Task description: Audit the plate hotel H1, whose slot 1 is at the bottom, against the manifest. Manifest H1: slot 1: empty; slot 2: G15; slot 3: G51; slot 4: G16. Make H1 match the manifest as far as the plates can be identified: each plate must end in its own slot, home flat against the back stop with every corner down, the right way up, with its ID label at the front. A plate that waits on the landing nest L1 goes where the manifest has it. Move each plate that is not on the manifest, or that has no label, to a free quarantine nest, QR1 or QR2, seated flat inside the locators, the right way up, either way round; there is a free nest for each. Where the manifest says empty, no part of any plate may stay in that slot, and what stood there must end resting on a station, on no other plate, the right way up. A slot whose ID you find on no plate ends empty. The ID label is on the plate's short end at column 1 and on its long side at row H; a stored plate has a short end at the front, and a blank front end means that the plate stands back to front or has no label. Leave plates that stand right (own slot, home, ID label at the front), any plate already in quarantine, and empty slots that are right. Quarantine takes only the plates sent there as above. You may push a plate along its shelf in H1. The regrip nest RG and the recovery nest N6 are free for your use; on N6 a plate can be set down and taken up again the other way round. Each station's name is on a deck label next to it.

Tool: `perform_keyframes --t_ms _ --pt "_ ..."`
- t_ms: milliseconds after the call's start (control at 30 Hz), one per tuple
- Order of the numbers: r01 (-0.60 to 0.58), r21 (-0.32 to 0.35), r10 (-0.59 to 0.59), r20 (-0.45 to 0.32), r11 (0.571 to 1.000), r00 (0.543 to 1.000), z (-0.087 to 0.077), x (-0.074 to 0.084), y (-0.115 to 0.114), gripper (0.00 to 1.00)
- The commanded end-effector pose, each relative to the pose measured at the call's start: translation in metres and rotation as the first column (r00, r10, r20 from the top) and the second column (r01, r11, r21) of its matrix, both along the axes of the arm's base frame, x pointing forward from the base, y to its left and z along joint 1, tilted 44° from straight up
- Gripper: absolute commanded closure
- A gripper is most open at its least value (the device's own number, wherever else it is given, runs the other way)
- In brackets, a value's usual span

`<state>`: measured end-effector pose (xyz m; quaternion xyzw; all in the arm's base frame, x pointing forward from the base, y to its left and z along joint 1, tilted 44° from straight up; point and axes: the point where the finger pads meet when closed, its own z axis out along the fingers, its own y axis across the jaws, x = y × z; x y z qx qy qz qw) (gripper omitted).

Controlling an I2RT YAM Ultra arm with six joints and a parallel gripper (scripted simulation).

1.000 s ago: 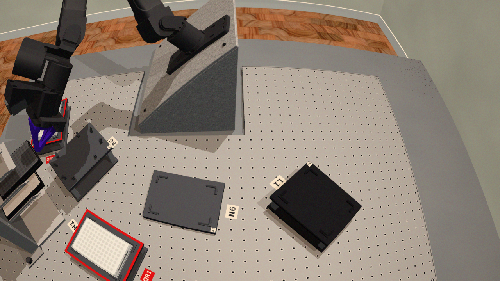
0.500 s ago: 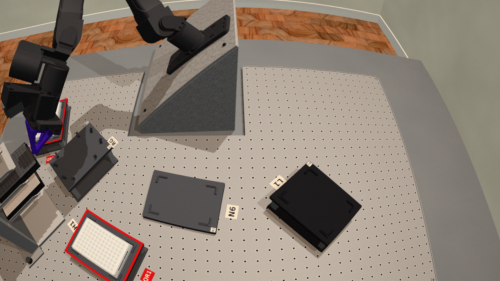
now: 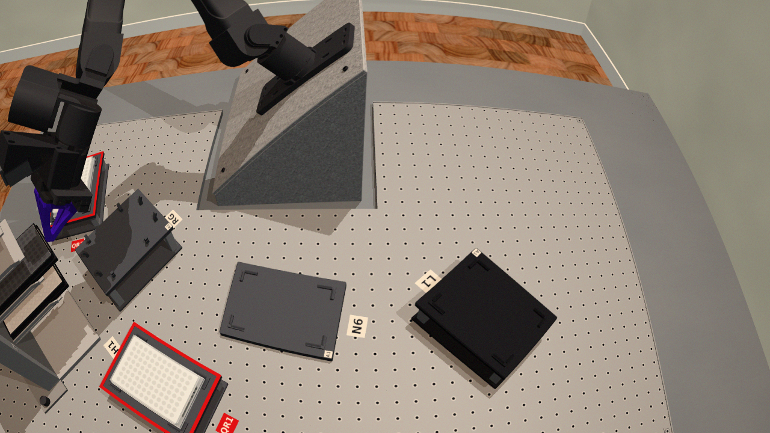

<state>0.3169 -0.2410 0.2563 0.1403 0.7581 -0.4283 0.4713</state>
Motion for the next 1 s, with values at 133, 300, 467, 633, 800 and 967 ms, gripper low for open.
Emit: perform_keyframes --t_ms 133,300,467,633,800,967 --pt "-0.008 -0.004 0.008 0.009 1.0 1.0 0.006 0.003 0.0 1.0" --pt "-0.008 -0.005 0.008 0.009 1.0 1.0 0.007 0.006 -0.001 1.0" --pt "-0.008 -0.005 0.008 0.009 1.0 1.0 0.009 0.009 -0.002 1.0" --pt "-0.008 -0.005 0.008 0.009 1.0 1.0 0.01 0.011 -0.004 1.0" --pt "-0.008 -0.005 0.008 0.009 1.0 1.0 0.011 0.013 -0.005 1.0" --pt "-0.008 -0.005 0.008 0.009 1.0 1.0 0.013 0.016 -0.006 1.0"
